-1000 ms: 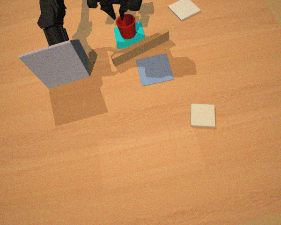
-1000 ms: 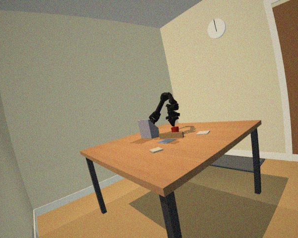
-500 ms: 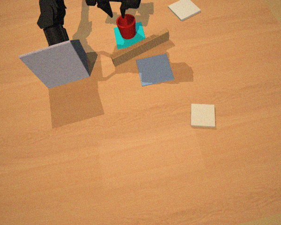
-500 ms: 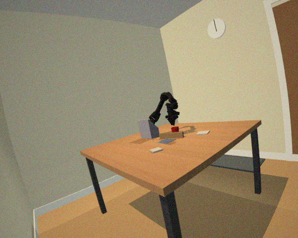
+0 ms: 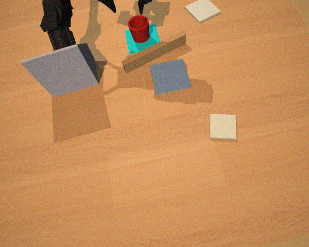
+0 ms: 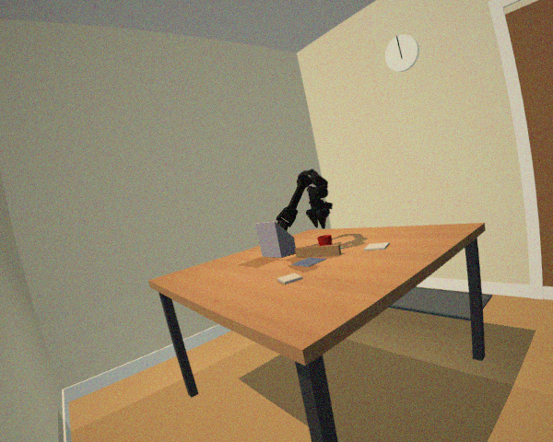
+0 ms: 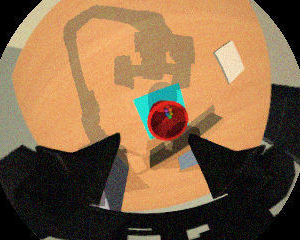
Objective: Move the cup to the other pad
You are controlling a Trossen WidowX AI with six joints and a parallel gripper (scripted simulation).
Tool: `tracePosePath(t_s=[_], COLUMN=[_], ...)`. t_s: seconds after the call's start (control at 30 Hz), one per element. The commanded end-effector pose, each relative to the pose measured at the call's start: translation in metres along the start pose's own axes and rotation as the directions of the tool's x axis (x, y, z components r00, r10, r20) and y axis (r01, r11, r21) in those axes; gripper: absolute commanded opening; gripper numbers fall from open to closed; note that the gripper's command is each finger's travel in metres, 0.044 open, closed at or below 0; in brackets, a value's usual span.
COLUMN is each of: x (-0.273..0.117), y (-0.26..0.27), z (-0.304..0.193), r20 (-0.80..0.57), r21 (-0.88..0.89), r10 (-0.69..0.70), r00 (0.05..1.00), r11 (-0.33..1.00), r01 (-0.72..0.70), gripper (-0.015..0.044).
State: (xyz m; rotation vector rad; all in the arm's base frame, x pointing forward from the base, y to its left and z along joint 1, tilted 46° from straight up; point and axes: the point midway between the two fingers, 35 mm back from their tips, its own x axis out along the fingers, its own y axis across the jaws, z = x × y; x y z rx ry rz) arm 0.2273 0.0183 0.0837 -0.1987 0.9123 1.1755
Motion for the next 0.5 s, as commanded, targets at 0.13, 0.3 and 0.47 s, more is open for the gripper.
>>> tracePosePath(t_s=[0.13, 0.3, 0.47], x=[-0.029, -0.038, -0.034], y=[-0.001, 0.0, 0.0], z=[0.0, 0.0, 0.0], r20=[-0.001, 0.0, 0.002], r21=[-0.006, -0.007, -0.004], r10=[-0.005, -0.005, -0.006], r00=[1.0, 1.0, 1.0], r11=[1.0, 1.0, 1.0], r01=[0.005, 0.005, 0.006], gripper=[0.044, 0.044, 0.044])
